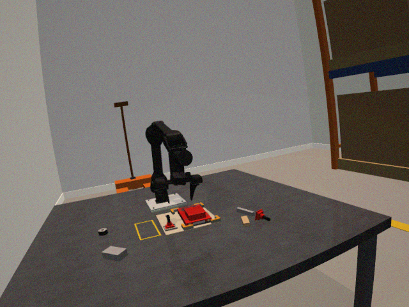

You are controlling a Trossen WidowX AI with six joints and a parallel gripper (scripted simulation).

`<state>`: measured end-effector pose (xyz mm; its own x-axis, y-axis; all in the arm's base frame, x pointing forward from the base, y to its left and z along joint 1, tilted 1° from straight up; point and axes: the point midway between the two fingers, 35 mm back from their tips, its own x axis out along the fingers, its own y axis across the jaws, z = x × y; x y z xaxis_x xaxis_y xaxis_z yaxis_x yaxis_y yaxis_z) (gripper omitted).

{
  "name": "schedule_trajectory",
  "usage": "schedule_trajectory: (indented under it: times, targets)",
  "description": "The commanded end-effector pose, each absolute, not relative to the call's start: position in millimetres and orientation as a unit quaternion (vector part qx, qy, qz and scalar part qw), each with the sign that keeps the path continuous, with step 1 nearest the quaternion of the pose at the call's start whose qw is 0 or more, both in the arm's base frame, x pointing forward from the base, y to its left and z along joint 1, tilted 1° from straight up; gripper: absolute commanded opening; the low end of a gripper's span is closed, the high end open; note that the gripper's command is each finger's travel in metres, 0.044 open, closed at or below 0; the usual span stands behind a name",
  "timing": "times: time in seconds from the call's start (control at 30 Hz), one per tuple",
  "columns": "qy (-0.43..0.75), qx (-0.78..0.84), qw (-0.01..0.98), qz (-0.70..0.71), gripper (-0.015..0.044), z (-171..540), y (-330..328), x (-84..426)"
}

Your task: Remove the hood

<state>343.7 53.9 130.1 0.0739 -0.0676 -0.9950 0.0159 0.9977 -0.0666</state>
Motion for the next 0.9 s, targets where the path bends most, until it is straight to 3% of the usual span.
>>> schedule_trajectory:
  times: [0.0,0.87]
  targets:
    - [0.689,-0.007,0.725,-0.008,0.0440,132,88,337]
    - [0.693,-0.003,0.720,0.001,0.0440,121,105,334]
